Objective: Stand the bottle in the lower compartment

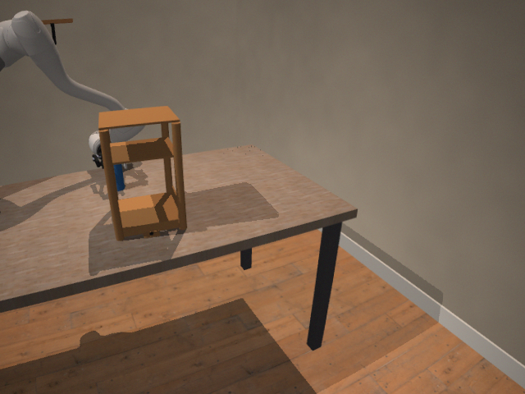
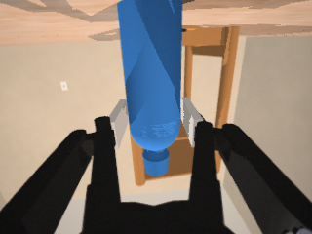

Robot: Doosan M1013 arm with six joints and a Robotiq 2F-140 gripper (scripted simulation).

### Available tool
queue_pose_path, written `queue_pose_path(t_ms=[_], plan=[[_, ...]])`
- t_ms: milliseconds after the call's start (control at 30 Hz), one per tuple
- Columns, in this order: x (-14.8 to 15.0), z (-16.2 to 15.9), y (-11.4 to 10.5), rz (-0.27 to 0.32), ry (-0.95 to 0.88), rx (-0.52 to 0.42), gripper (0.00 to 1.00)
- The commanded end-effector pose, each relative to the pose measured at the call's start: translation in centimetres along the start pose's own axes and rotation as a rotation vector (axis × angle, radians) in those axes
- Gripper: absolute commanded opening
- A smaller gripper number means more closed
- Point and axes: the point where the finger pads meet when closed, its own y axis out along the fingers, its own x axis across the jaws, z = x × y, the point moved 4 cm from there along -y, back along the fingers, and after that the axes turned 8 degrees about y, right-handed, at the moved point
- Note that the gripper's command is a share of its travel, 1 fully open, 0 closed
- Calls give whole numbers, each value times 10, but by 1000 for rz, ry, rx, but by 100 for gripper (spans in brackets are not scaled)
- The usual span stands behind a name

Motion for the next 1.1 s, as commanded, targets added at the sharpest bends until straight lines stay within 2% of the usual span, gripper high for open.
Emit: queue_pose_path(t_ms=[0, 1067], plan=[[0, 2, 0, 0, 0, 0, 43], [-1, 7, 0, 0, 0, 0, 43]])
